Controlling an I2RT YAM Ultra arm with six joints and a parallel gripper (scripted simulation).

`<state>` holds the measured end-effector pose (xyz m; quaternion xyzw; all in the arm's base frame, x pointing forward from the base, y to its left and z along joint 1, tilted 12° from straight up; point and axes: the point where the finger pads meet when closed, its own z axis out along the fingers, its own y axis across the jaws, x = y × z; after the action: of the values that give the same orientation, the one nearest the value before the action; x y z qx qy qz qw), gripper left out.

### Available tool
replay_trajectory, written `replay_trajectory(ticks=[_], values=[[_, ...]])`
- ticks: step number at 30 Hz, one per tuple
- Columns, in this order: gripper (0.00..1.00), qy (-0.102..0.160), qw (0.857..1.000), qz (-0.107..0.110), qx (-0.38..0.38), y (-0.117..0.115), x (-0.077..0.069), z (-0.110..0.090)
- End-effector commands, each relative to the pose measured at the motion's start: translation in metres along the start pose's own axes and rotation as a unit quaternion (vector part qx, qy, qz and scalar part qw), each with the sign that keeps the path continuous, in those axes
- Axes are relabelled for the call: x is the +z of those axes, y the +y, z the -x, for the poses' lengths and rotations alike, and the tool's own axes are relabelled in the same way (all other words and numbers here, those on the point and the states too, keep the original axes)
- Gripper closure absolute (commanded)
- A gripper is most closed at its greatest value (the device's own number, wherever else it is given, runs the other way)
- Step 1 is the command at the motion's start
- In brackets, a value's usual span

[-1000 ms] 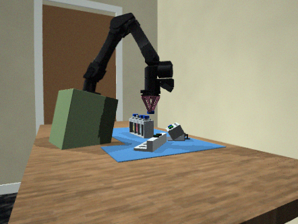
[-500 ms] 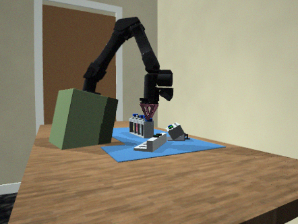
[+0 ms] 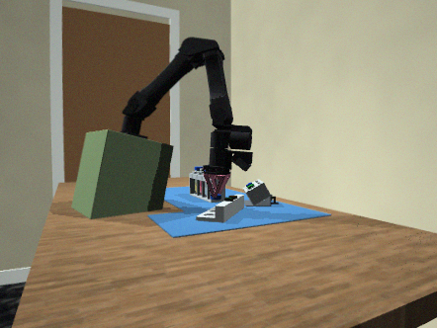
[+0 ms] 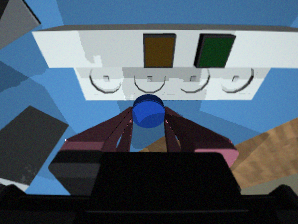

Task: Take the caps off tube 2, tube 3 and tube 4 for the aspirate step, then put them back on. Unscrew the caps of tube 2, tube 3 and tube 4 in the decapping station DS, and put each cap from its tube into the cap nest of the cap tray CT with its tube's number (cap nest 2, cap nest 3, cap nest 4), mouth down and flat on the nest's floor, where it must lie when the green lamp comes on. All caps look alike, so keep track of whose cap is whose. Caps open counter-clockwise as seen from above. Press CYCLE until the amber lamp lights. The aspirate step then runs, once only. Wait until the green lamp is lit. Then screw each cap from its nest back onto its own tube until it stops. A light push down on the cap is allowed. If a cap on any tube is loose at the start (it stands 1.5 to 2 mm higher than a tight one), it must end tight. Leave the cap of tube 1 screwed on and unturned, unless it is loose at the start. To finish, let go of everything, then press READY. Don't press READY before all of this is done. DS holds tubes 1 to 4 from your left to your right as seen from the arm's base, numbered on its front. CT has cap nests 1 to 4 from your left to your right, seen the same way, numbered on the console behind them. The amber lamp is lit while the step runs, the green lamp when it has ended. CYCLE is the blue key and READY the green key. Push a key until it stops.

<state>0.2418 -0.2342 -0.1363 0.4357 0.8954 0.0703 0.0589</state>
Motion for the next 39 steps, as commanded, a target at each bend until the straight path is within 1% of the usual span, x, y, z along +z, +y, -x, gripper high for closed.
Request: replay_trajectory(ticks=[1, 4, 39], values=[[1.00, -0.038, 0.999, 0.002, -0.004, 0.002, 0.003, 0.022], [1.00, -0.038, 0.999, 0.002, -0.004, 0.002, 0.016, 0.023], [1.00, -0.038, 0.999, 0.002, -0.004, -0.001, 0.016, 0.026]])
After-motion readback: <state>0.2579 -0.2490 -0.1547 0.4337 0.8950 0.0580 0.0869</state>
